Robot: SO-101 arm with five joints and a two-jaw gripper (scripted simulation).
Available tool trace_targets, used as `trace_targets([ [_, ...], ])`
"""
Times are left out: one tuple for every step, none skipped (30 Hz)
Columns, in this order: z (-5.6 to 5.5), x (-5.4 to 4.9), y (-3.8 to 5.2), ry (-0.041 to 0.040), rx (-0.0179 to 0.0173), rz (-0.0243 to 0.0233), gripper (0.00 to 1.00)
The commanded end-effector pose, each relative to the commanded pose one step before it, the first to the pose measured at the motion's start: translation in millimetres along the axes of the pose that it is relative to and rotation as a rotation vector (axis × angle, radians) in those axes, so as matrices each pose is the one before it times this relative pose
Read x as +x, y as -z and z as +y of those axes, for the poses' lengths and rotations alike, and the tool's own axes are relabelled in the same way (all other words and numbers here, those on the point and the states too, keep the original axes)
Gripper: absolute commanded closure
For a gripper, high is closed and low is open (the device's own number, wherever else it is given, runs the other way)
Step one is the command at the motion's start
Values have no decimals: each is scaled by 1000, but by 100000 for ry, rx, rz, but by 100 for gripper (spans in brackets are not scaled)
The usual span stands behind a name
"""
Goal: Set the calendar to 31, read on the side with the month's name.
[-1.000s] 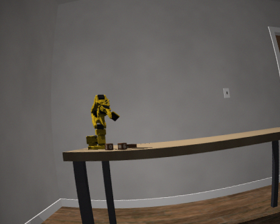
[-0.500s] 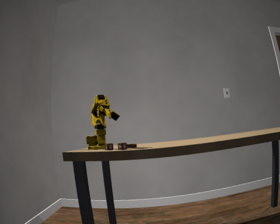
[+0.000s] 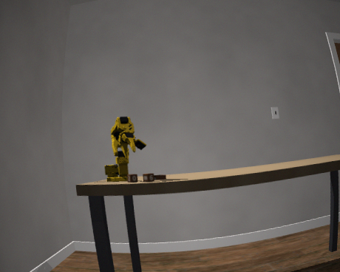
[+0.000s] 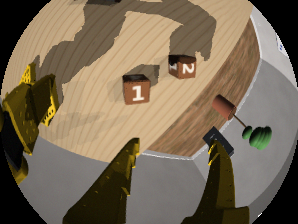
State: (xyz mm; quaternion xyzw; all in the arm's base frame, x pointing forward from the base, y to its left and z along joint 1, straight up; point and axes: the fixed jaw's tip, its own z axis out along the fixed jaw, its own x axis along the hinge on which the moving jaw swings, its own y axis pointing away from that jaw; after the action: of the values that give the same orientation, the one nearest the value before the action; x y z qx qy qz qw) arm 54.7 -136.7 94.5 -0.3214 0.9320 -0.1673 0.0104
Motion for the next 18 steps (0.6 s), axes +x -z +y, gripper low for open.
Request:
trace_targets([
  [-126,-1325,-5384,-477,-3556,-1331,65],
  [1957,-508,-3222,0,-3016,-781,65],
  [1914,-502,-3165,0,-2964,-773,65],
  [1851,-475,-3052,-1,-2854,-742,65],
  [1744,-459,-2888,0,-2703,-701,65],
  [1616,-419,-2676,0,-2502,-651,65],
  [1461,-378,-2429,0,-2266,-589,65],
  [1283,-332,-2134,0,-1993,-517,65],
  [1088,-285,-1821,1,-1701,-442,65],
  [893,-231,-1500,-2,-1396,-362,65],
  [689,-181,-1164,2,-1085,-283,65],
  [501,-126,-852,-1,-789,-206,65],
  [329,-84,-556,-1,-515,-134,65],
  [181,-52,-306,2,-283,-71,65],
  [68,-16,-119,0,-113,-31,65],
  [14,-5,-17,0,-16,-3,65],
  [0,0,0,0,0,0,65],
  [0,0,0,0,0,0,65],
])
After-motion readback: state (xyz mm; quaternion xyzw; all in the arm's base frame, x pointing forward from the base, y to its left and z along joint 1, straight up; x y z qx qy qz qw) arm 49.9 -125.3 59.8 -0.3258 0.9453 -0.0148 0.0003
